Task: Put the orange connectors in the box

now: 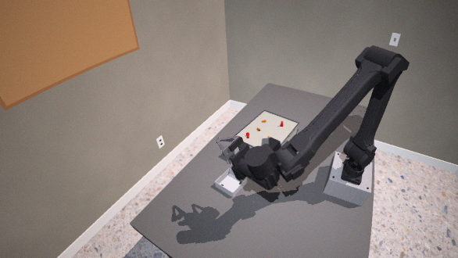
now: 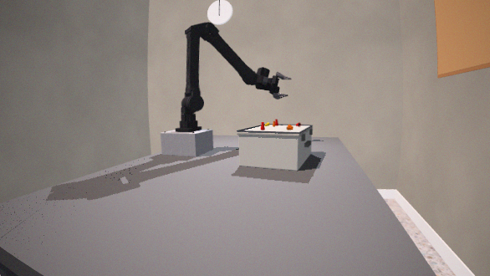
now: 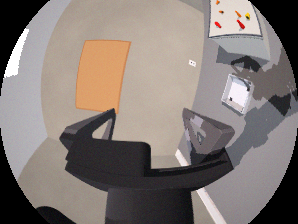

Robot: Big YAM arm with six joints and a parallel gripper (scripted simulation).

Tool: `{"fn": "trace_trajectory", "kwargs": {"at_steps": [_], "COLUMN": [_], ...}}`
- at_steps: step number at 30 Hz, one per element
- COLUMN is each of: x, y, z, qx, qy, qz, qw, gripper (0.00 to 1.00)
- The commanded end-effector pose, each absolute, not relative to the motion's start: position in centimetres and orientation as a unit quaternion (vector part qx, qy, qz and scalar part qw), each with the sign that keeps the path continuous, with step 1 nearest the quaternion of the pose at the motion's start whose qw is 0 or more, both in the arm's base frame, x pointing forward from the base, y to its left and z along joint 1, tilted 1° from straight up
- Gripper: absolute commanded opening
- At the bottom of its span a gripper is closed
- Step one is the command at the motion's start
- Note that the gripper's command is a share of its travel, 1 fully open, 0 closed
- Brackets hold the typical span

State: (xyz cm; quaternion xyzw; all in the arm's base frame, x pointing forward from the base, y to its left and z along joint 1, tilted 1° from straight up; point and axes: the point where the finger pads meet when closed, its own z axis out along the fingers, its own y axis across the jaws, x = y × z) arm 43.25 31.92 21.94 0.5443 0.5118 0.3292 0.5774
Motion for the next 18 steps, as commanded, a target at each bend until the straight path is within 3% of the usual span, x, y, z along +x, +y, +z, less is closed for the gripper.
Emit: {"fn": "trace_trajectory", "kwargs": {"at_steps": [1, 18], "x": [43.3, 43.7], "y": [32.0, 32.5], "z": [22.4, 23.4], "qx": [0.546, 0.549], "qy": [0.508, 0.501], "qz": [0.333, 0.343], "qw": [0.577, 0.575], "gripper": [1.0, 1.0]}}
